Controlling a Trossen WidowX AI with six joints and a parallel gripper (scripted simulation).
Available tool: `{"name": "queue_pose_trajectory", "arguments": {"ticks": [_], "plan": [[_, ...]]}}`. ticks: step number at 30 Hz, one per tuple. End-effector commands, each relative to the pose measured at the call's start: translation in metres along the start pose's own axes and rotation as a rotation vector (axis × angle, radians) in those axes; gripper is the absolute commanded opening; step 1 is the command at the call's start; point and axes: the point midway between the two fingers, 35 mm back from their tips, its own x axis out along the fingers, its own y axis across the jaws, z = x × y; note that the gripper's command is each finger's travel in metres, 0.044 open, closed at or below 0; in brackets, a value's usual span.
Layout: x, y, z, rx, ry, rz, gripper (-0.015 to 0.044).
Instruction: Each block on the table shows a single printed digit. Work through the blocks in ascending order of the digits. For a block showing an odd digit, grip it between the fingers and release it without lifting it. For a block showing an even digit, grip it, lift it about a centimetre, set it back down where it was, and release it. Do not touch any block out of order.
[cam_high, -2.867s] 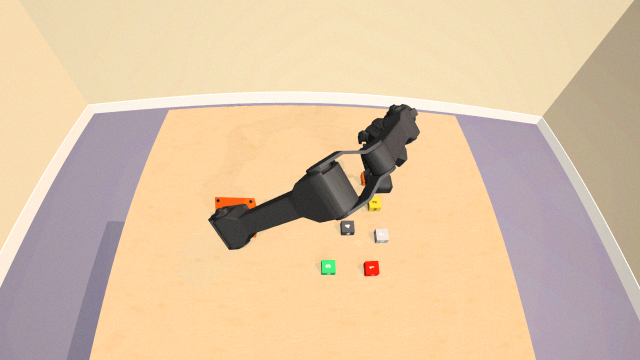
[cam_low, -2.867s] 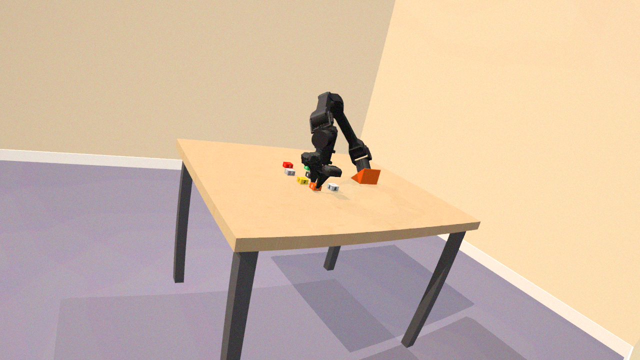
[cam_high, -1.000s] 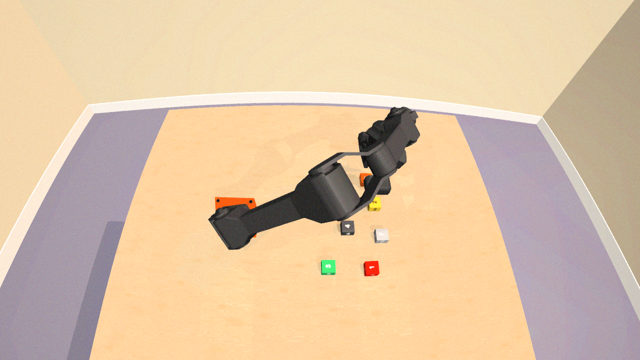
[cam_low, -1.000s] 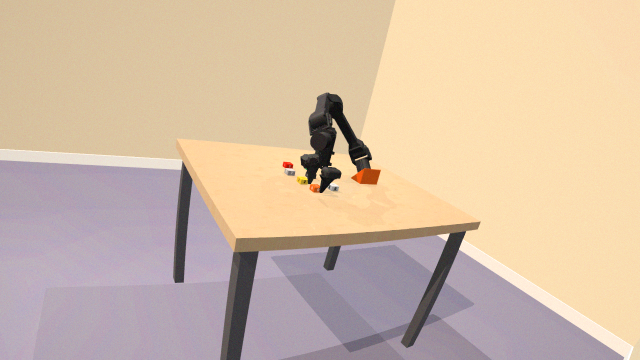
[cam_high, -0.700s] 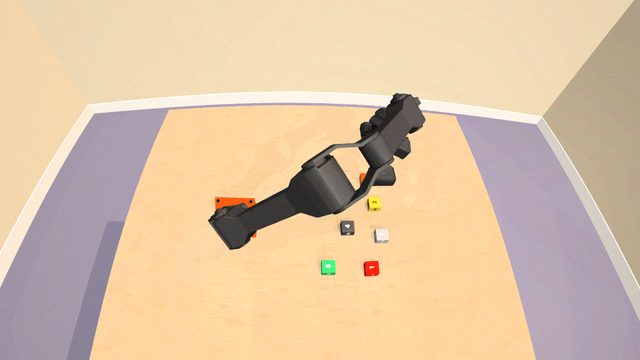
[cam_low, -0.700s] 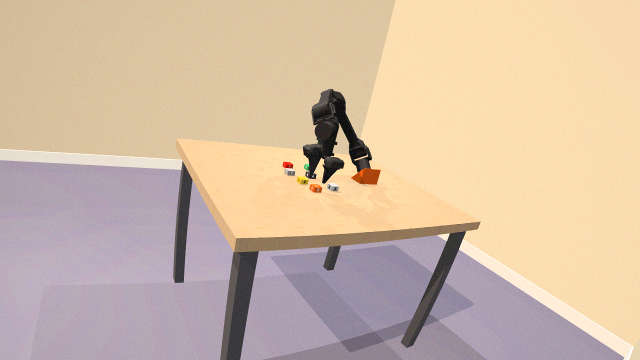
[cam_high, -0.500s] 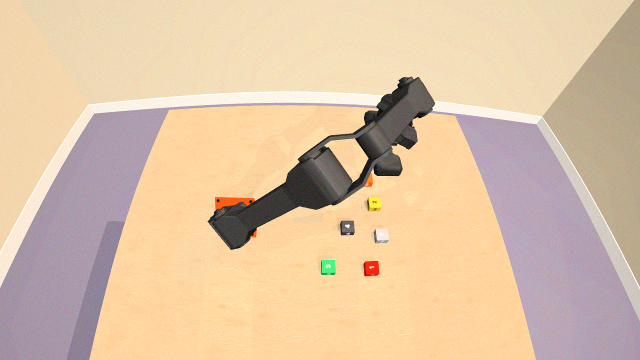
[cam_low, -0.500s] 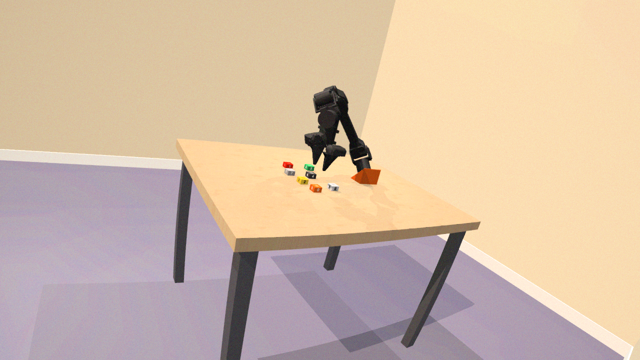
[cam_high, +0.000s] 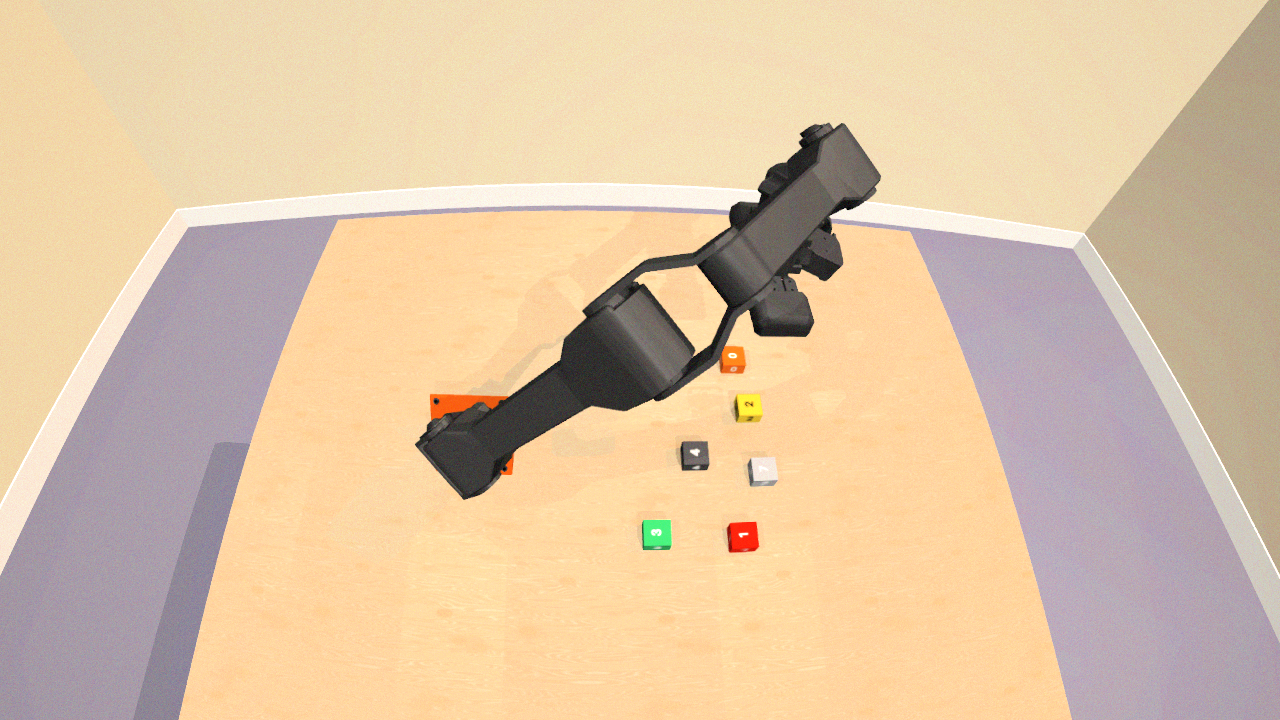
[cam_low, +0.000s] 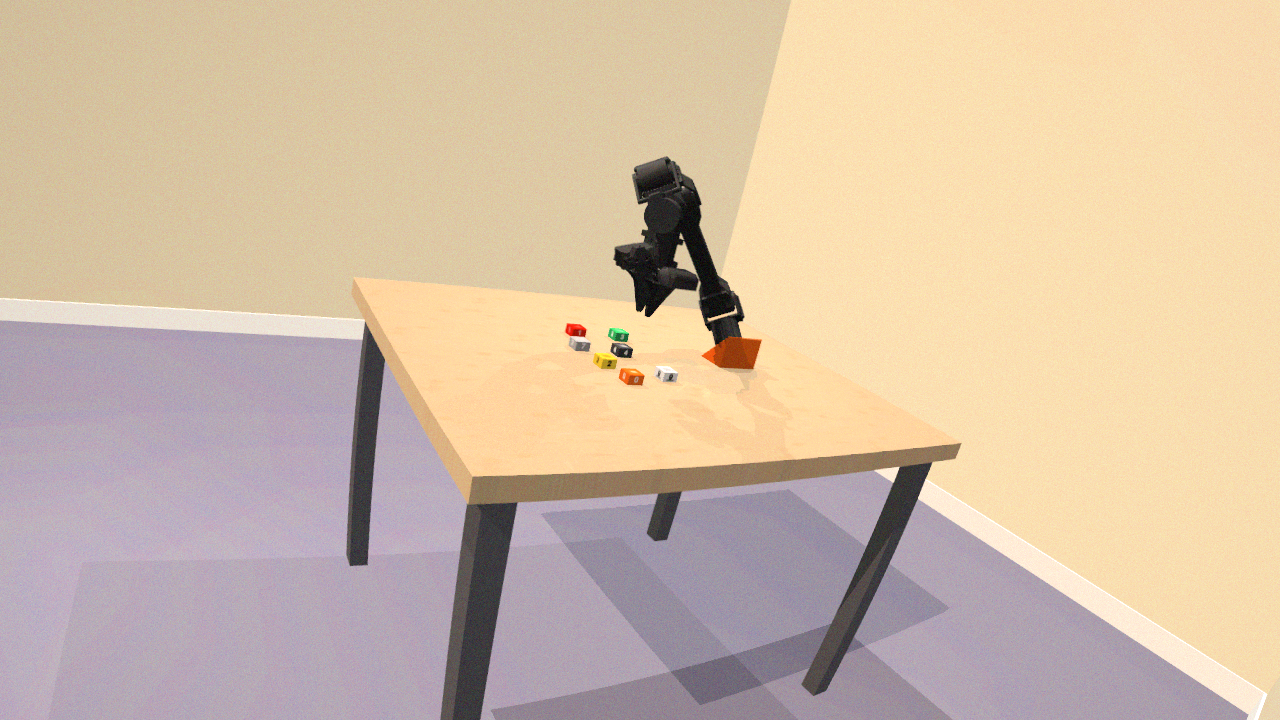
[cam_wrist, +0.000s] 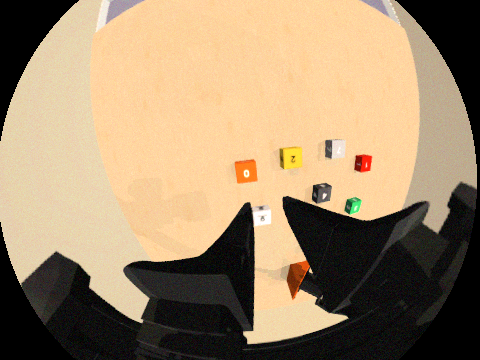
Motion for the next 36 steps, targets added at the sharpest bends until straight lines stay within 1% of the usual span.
{"name": "queue_pose_trajectory", "arguments": {"ticks": [1,6,12,14,18,20,25,28,29,36], "plan": [[-0.005,-0.054,0.010,0.004,-0.005,0.006,0.0120],[-0.007,-0.139,0.006,-0.006,-0.016,0.003,0.0120],[-0.001,-0.235,-0.023,-0.015,-0.022,-0.021,0.0120],[0.001,-0.247,-0.029,-0.016,-0.022,-0.026,0.0120],[0.001,-0.247,-0.029,-0.016,-0.022,-0.026,0.0120],[0.009,-0.247,-0.028,-0.013,-0.019,-0.024,0.0172],[0.073,-0.249,-0.028,0.010,0.002,-0.017,0.0304],[0.081,-0.250,-0.029,0.014,0.005,-0.016,0.0383],[0.081,-0.250,-0.029,0.014,0.005,-0.016,0.0400],[0.090,-0.250,-0.029,0.014,0.005,-0.016,0.0400]]}}
